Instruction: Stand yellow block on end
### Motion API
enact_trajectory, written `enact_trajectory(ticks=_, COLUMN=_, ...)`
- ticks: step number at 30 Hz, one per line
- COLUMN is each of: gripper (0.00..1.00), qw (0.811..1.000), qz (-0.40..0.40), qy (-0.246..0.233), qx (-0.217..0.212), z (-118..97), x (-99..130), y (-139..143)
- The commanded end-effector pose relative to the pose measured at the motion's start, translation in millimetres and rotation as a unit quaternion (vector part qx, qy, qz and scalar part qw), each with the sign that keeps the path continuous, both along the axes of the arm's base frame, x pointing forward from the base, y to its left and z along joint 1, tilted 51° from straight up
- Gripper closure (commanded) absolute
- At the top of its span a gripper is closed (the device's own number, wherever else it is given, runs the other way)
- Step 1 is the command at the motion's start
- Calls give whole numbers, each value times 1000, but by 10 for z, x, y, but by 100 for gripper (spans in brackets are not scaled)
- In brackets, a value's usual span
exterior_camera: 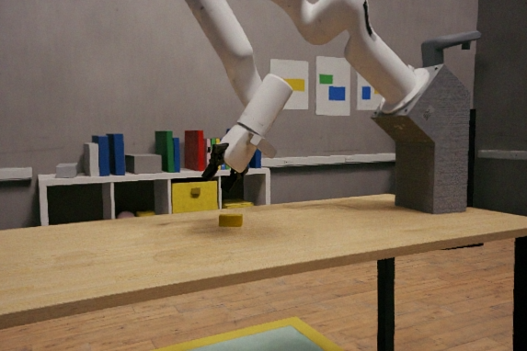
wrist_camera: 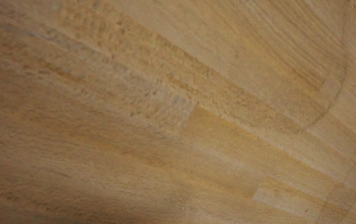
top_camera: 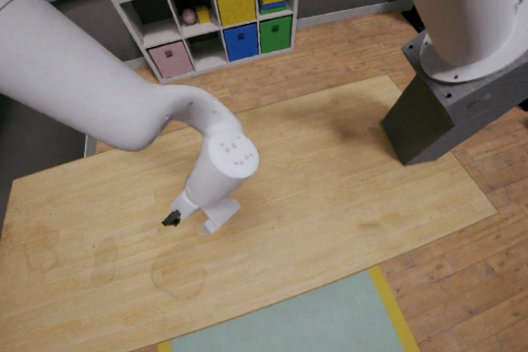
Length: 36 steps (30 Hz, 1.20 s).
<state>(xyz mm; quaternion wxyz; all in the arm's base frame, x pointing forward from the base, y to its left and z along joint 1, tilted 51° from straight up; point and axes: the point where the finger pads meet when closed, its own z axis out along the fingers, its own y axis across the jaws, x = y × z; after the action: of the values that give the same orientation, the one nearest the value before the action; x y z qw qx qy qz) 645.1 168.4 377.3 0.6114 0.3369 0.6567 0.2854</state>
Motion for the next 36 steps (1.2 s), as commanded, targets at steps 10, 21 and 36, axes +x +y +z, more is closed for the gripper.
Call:
enact_trajectory(ticks=10, gripper=0, qw=1000, qz=0, qy=-1, qx=0, z=6, x=0, y=1)
enact_trajectory(ticks=21, gripper=0, qw=1000, qz=5, qy=13, qx=-22, z=-18, x=9, y=-56)
enact_trajectory(ticks=36, gripper=0, qw=940, qz=97, qy=169, qx=-282, z=-305, x=-132, y=-792)
